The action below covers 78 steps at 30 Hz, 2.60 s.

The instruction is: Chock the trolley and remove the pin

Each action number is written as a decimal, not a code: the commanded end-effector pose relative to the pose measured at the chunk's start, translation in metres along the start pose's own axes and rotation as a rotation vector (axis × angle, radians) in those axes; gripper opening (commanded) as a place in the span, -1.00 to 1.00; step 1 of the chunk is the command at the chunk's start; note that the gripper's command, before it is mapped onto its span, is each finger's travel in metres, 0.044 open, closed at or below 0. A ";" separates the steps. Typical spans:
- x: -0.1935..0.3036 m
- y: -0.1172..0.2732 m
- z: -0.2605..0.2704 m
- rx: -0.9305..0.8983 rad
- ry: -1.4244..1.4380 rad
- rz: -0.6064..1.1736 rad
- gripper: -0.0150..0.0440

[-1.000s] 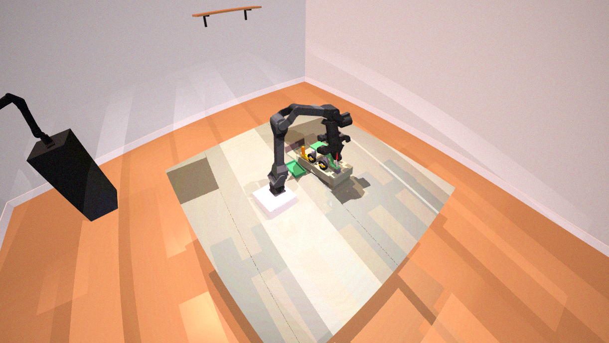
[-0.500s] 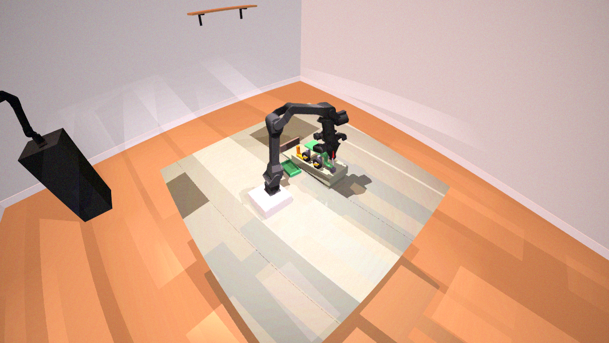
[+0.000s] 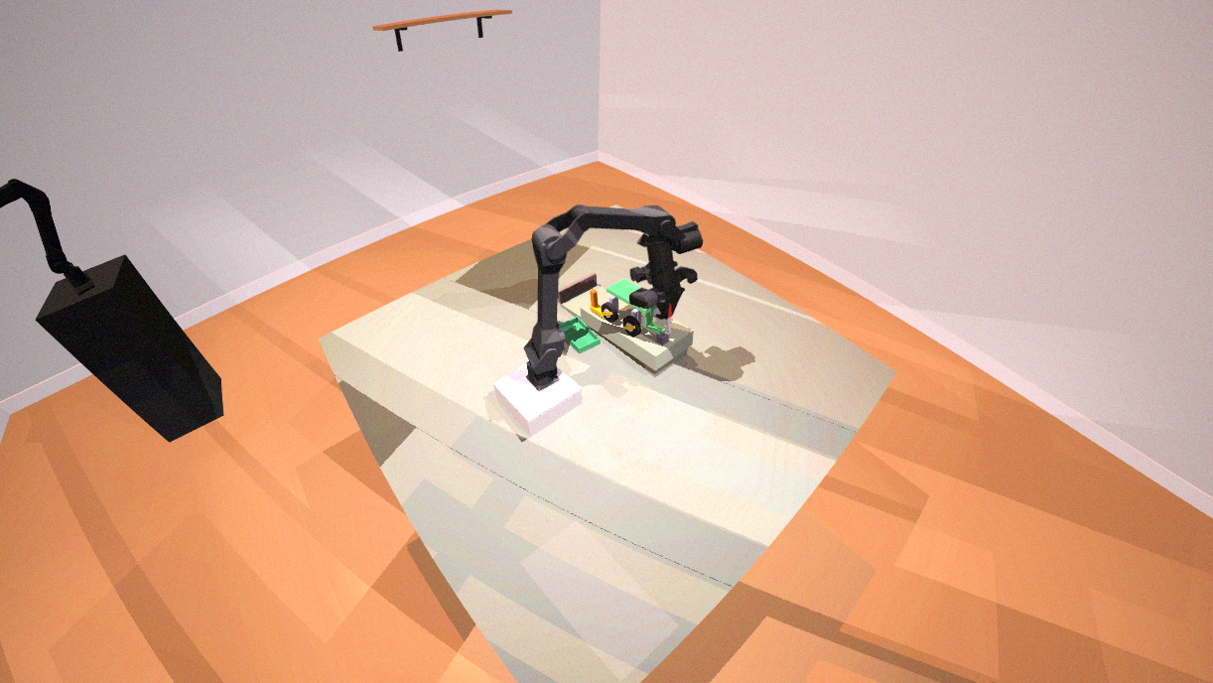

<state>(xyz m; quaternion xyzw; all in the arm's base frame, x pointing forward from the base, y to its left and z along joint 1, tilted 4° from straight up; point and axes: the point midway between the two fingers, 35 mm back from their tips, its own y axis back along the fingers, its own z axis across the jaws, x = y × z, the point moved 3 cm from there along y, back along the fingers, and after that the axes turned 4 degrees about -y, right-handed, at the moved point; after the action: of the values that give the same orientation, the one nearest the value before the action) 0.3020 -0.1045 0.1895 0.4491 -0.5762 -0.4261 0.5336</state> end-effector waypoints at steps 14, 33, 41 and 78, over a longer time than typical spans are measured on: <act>0.009 0.000 0.040 0.002 0.002 -0.001 -0.49; 0.012 -0.003 0.083 -0.002 0.003 0.000 -0.49; -0.014 0.001 0.082 -0.002 0.003 -0.003 -0.49; -0.145 0.019 0.088 -0.002 0.002 -0.015 -0.49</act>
<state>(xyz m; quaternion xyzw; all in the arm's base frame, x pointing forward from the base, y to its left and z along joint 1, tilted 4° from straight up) 0.2186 0.0284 0.1702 0.4552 -0.5707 -0.4307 0.5306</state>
